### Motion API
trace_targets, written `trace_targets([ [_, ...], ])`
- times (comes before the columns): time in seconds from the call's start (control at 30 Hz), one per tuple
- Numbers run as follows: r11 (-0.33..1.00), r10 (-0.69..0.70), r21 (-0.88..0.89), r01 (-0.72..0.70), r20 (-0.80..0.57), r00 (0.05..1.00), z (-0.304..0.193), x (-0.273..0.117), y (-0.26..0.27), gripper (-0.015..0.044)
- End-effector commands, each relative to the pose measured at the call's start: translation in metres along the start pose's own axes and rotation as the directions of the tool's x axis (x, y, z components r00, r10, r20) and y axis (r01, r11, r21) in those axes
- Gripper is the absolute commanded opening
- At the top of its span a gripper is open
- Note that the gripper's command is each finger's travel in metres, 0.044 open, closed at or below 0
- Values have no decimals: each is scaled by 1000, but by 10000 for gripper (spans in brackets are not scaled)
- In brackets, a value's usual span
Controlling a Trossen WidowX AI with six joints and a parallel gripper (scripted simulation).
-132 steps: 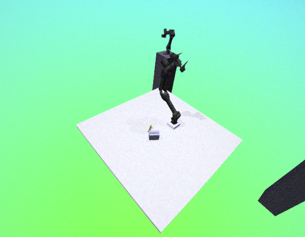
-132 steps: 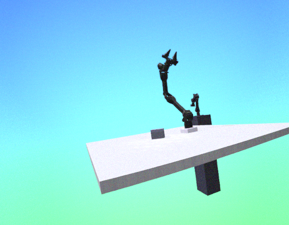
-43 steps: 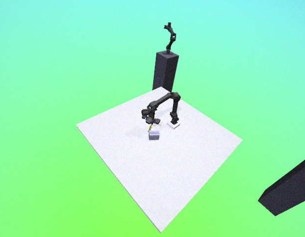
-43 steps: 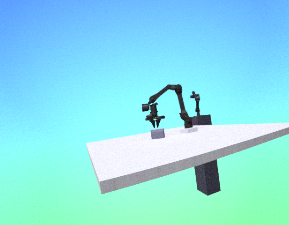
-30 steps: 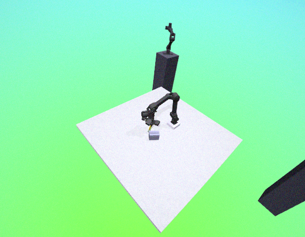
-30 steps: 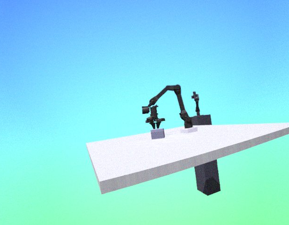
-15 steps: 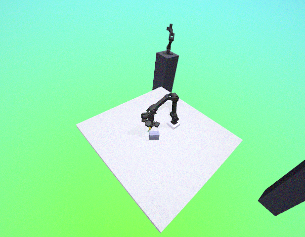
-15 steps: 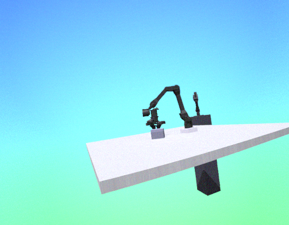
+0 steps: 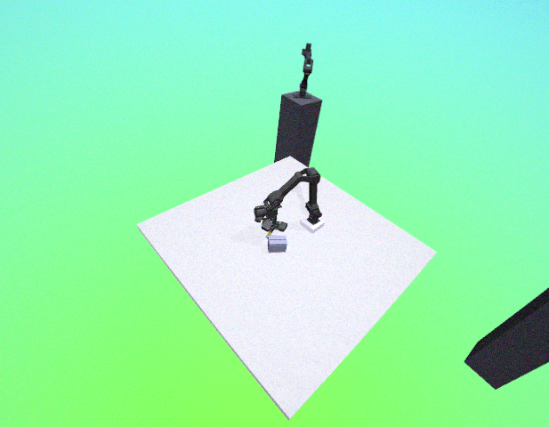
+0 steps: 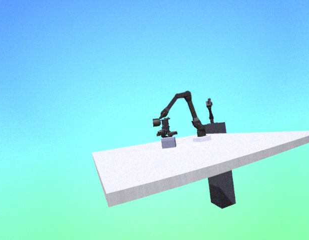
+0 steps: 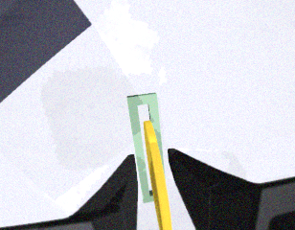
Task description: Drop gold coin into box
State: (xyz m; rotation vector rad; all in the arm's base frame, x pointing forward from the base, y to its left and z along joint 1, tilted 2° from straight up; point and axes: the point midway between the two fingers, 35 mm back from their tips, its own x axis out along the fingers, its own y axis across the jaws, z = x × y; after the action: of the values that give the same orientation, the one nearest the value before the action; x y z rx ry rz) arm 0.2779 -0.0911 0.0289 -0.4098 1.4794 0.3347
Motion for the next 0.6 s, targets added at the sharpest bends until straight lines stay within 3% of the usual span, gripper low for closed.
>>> trace_targets([
  [0.0,1000,4,-5,-4,-8,1000,-2,3,1,29],
  [0.07,1000,4,-5,-4,-8,1000,-2,3,1,0],
  [0.57,999,-9,-36,10,25,1000,5,-6,-1,0],
])
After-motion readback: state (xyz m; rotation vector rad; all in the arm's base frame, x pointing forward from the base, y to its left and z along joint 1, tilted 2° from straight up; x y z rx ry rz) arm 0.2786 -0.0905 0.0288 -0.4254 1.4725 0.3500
